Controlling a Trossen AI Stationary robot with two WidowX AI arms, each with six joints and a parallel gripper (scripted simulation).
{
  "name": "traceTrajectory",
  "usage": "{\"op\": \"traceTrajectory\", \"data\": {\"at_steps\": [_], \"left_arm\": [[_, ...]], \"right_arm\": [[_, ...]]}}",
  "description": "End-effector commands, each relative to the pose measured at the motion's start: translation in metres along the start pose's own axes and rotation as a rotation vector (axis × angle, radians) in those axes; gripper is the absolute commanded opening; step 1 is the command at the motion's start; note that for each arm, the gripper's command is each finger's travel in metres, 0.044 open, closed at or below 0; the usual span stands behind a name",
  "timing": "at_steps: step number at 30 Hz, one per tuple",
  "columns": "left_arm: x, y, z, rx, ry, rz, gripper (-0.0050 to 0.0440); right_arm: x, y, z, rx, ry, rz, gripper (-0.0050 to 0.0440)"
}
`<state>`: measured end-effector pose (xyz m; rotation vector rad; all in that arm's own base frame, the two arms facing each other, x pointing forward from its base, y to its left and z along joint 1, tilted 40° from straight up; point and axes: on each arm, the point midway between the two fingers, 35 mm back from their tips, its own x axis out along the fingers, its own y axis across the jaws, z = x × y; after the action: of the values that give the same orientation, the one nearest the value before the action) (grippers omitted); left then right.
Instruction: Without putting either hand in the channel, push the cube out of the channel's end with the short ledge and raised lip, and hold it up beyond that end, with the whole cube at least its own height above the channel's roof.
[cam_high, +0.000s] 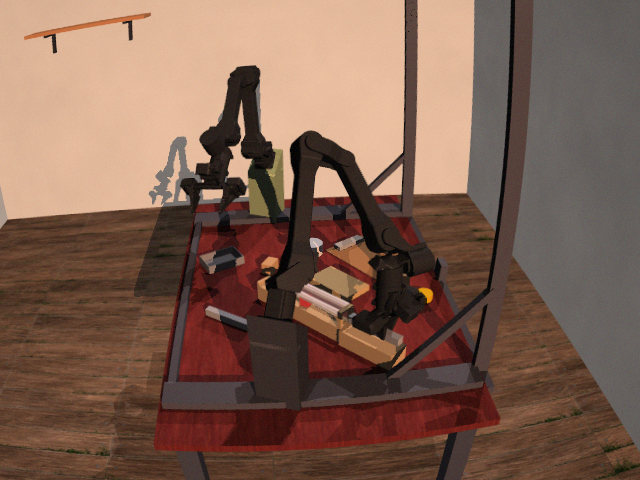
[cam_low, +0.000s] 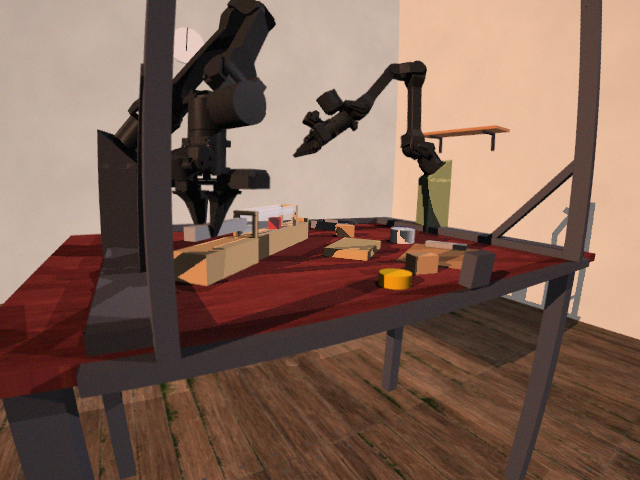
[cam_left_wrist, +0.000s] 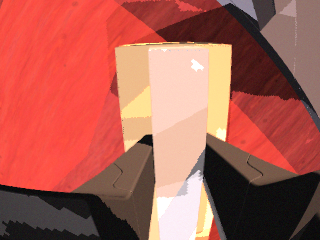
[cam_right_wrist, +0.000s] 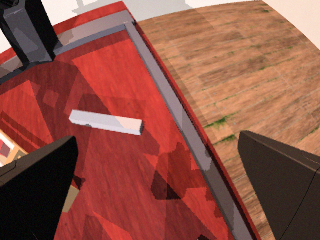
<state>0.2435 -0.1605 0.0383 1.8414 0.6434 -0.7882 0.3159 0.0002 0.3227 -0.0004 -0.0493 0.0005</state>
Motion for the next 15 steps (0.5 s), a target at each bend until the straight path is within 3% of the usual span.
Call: {"op": "traceTrajectory", "data": {"at_steps": [1,15], "left_arm": [[0.0022,0.002,0.0008,0.001,-0.006,0.005,0.0],[0.0119,0.0013,0.0009,0.002,-0.006,0.002,0.0]], "right_arm": [[-0.0035,-0.0002,0.011,0.001,-0.03,-0.001,0.04],[-0.0035,-0.0002,0.011,0.001,-0.03,-0.001,0.04]]}}
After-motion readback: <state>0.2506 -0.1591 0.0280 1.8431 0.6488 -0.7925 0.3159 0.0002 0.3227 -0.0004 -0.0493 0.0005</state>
